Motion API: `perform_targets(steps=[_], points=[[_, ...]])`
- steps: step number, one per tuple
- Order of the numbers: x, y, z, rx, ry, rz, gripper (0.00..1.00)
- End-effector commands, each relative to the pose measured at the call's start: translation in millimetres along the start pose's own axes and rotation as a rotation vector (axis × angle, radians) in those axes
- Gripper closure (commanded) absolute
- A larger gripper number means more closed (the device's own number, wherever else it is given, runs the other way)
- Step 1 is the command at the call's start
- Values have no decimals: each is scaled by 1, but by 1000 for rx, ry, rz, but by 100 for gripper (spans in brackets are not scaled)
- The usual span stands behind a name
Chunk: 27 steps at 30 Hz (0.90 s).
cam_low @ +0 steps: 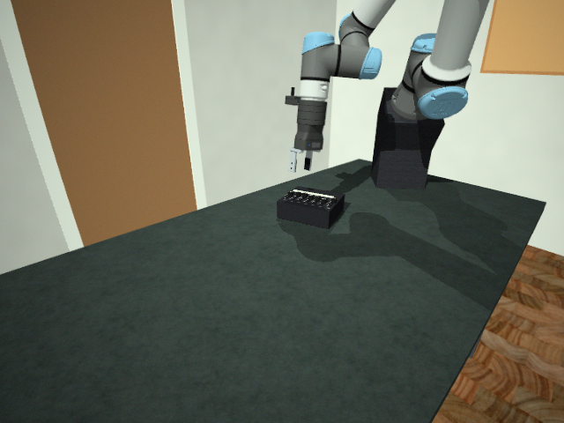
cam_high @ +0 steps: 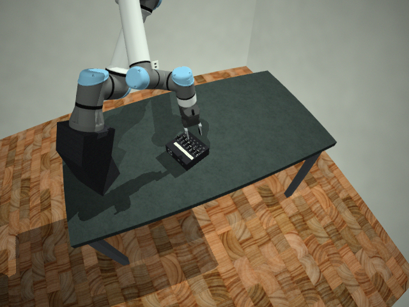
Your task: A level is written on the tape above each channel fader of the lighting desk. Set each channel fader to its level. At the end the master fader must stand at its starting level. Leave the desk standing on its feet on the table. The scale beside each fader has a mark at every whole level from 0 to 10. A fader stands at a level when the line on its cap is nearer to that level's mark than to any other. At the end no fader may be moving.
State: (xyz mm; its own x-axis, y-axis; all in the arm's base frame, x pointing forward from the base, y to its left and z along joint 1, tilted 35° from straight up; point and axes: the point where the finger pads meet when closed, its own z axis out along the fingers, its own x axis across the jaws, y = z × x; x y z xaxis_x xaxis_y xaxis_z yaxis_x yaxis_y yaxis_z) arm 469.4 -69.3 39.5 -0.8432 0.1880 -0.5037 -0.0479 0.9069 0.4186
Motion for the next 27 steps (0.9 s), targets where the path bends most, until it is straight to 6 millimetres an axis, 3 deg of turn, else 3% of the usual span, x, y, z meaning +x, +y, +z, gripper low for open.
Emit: perform_targets(steps=[1, 27], points=[[0, -2, -7, -16, 21, -232, 0], [11, 7, -29, -36, 79, -1126, 0]])
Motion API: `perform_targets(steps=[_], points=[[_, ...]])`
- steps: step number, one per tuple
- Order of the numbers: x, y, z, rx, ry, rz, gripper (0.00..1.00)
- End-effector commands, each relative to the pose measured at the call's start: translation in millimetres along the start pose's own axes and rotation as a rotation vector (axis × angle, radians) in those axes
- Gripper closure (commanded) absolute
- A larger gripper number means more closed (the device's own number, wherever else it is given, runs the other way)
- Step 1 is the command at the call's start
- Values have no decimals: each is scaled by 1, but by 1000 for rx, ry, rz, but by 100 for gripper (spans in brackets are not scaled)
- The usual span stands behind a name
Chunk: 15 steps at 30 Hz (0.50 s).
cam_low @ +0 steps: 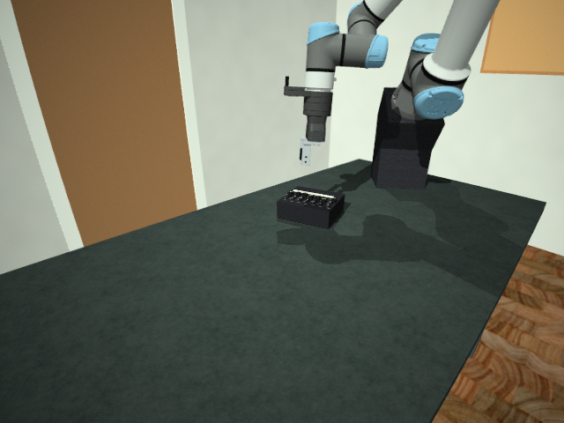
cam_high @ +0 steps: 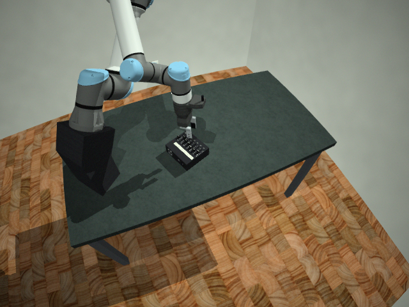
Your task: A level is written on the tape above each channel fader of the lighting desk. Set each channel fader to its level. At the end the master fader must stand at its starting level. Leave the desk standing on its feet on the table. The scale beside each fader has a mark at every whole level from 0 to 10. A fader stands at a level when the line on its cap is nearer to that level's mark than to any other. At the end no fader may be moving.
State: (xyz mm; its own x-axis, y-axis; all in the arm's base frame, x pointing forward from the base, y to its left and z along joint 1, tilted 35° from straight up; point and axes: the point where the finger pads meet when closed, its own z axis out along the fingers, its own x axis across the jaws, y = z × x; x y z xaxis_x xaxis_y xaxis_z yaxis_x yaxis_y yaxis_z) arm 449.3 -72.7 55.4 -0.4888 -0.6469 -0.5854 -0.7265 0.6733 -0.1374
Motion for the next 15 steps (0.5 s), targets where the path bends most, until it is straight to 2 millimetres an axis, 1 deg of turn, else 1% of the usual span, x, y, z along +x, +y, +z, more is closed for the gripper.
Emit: perform_targets(steps=[1, 2, 9, 15], points=[[0, 4, -4, -27, -9, -185, 0], [0, 4, -4, -27, -9, -185, 0], [-1, 10, -9, -37, -3, -379, 0], [-1, 15, -11, -44, 0, -510, 0]])
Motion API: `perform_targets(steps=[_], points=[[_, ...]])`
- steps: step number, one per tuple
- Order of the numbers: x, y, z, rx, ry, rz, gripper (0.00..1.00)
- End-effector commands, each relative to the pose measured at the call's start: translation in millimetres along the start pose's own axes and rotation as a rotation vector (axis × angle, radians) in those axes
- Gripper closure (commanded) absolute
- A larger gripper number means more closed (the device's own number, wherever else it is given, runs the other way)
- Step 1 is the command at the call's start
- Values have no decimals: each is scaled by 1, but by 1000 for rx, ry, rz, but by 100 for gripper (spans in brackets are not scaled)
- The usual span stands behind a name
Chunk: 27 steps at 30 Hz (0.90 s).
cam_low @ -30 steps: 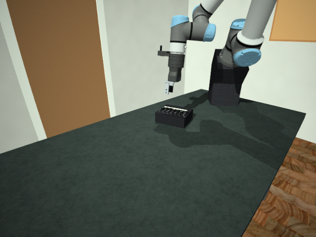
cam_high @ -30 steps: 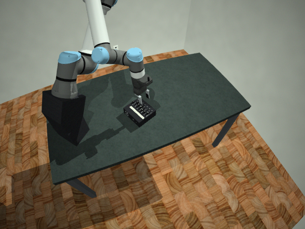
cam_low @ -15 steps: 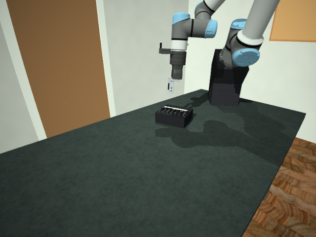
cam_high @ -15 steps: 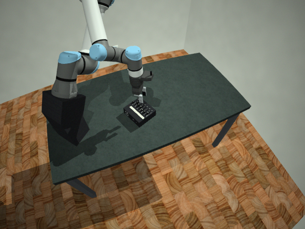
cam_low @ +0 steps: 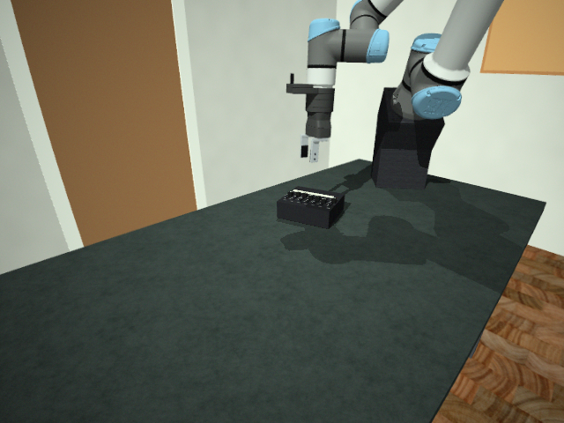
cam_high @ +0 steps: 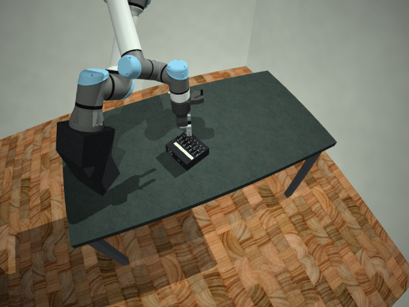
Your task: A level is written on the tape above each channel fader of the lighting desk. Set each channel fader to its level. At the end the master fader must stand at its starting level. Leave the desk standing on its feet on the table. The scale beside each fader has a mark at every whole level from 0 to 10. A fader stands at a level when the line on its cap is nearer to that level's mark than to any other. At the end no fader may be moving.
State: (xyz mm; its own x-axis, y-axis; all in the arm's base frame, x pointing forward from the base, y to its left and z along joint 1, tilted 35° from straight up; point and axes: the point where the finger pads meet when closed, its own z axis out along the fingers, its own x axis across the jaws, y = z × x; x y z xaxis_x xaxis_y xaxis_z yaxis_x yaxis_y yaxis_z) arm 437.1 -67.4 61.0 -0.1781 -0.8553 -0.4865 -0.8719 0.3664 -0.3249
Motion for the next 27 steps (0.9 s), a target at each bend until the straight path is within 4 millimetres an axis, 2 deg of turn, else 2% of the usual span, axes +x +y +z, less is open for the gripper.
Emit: perform_targets(steps=[1, 15, 27], points=[[-2, 4, -3, -13, -10, -139, 0], [-4, 10, -6, -22, -8, -287, 0], [-5, 12, -7, -25, -7, -322, 0]])
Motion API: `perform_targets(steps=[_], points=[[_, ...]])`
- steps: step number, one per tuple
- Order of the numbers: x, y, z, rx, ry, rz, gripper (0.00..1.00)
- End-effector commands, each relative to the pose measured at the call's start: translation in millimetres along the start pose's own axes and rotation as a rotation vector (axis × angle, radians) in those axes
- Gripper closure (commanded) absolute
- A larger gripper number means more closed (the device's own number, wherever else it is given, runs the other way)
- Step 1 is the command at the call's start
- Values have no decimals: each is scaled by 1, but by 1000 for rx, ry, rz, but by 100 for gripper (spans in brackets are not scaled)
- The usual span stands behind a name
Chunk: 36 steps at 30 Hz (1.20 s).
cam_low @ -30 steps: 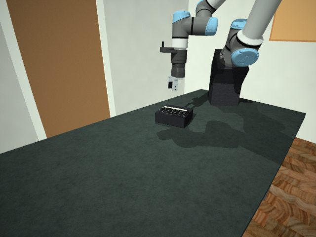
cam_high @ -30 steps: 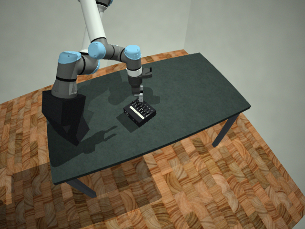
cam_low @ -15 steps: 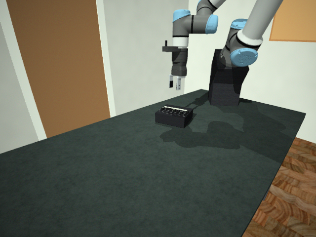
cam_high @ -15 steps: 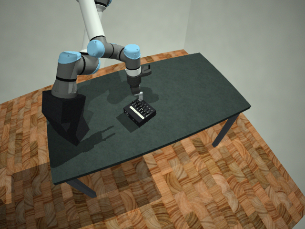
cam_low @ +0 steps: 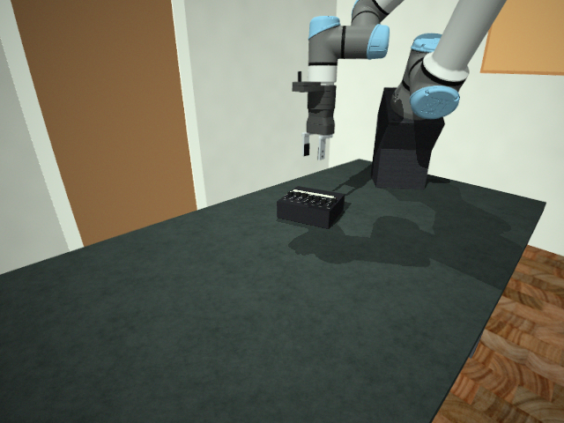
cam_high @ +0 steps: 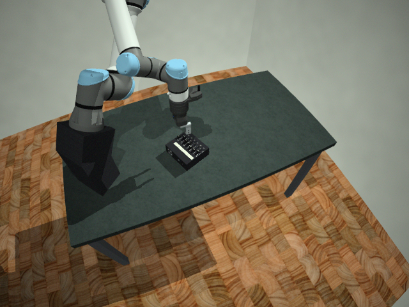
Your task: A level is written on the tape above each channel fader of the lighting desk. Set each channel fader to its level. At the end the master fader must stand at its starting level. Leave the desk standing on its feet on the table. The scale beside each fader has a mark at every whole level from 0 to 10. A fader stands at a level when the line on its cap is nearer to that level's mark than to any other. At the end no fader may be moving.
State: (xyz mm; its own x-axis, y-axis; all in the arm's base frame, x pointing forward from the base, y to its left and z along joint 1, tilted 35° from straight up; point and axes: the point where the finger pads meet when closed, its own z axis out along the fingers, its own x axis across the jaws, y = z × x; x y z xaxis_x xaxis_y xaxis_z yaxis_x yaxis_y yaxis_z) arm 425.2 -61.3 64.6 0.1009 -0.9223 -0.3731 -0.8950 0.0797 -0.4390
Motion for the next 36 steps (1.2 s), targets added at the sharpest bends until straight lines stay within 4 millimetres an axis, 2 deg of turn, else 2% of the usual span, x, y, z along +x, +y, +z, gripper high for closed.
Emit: perform_targets(steps=[1, 28, 36], points=[[0, 0, -1, 0, 0, -13, 0], [-1, 0, 0, 0, 0, -29, 0], [-2, -3, 0, 4, 0, -91, 0]])
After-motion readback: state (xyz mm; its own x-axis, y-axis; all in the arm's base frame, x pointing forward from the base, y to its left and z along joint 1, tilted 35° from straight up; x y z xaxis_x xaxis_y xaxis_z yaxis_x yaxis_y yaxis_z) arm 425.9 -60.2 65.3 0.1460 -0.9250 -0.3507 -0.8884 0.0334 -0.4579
